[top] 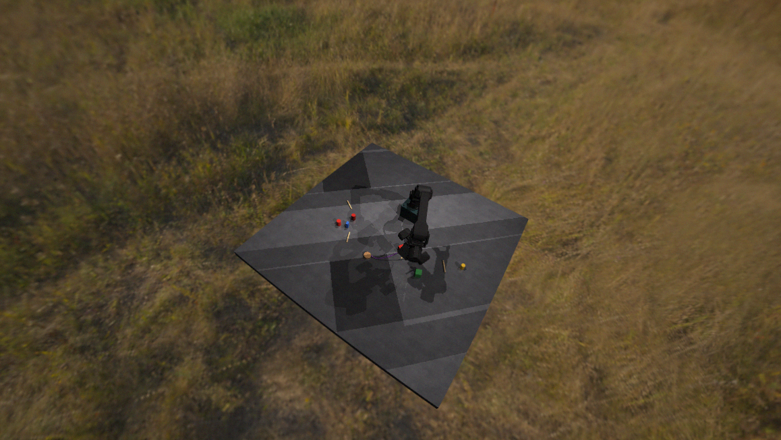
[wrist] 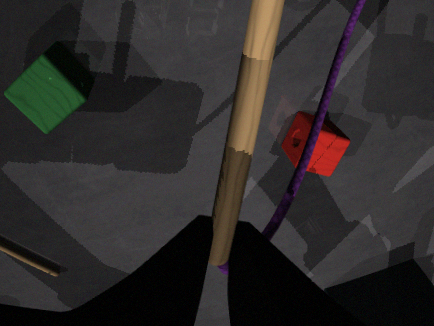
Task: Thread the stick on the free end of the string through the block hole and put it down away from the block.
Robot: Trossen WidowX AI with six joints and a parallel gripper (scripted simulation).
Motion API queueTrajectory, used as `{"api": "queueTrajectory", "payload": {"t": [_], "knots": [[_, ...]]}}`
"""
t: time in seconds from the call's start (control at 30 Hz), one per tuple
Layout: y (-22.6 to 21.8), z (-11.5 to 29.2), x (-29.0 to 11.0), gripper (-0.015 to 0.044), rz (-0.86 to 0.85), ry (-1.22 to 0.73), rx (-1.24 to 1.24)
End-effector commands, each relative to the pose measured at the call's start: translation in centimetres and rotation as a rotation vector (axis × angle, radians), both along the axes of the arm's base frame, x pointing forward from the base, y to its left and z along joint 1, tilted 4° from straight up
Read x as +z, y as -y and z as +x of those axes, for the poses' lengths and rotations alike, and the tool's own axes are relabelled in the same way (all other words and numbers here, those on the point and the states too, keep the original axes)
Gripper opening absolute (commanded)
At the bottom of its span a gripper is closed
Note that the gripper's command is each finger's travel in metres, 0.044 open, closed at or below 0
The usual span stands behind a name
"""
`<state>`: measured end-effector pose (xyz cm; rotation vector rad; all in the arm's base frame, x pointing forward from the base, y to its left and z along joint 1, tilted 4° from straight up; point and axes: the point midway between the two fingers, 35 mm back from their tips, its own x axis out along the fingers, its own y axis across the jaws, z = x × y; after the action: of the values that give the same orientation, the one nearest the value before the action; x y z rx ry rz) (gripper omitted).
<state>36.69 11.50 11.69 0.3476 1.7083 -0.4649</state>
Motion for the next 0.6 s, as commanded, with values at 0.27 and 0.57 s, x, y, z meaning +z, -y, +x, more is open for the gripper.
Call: {"api": "queueTrajectory", "payload": {"t": [0.27,0.57], "knots": [[-0.01,0.18,0.08,0.0000,-0.090,0.021,-0.427],[-0.04,0.28,0.09,0.0000,-0.149,0.036,-0.733]]}}
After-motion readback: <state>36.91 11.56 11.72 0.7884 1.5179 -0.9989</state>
